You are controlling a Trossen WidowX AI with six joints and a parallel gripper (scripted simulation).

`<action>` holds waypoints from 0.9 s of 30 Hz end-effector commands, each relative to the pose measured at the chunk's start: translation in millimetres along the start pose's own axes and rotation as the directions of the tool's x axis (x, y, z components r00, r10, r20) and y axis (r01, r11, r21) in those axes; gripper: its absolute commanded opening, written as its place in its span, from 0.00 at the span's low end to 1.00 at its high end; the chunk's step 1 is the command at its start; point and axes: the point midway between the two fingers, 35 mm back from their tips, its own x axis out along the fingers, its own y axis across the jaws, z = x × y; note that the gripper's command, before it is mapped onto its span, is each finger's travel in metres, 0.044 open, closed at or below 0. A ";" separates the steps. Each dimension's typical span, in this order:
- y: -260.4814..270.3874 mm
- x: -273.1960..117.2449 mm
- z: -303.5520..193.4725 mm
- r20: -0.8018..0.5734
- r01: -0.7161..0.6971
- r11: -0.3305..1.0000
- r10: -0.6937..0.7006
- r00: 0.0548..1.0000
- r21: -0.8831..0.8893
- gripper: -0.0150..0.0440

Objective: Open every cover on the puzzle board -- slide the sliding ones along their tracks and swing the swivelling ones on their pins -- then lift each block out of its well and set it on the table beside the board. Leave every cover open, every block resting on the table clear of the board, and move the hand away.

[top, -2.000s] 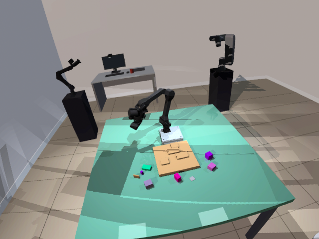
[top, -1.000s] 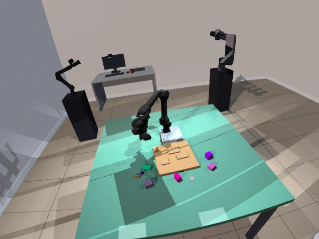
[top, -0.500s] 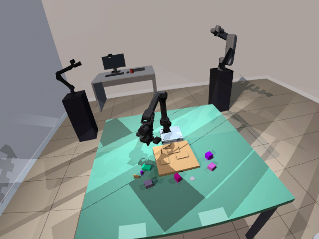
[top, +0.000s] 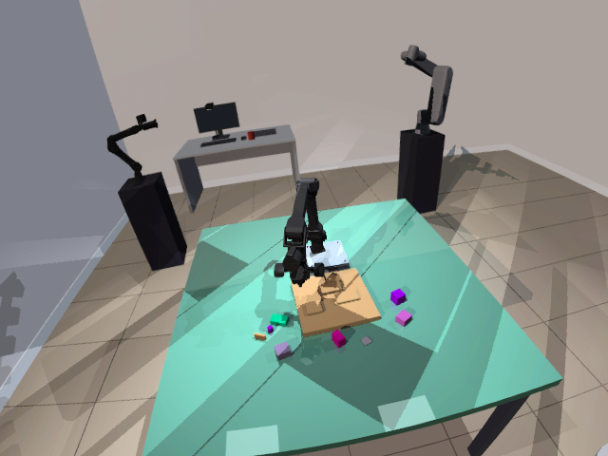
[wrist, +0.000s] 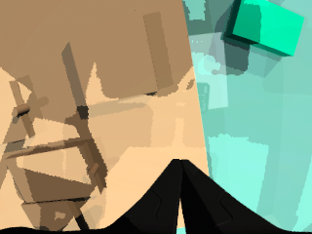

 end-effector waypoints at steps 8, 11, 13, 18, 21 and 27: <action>36.0 5.8 10.7 -0.027 -0.059 0.974 0.054 0.998 -0.219 0.25; 36.0 5.8 10.7 -0.027 -0.059 0.974 0.054 0.998 -0.219 0.25; 36.0 5.8 10.7 -0.027 -0.059 0.974 0.054 0.998 -0.219 0.25; 36.0 5.8 10.7 -0.027 -0.059 0.974 0.054 0.998 -0.219 0.25; 36.0 5.8 10.7 -0.027 -0.059 0.974 0.054 0.998 -0.219 0.25; 36.0 5.9 10.7 -0.027 -0.059 0.974 0.054 0.998 -0.219 0.25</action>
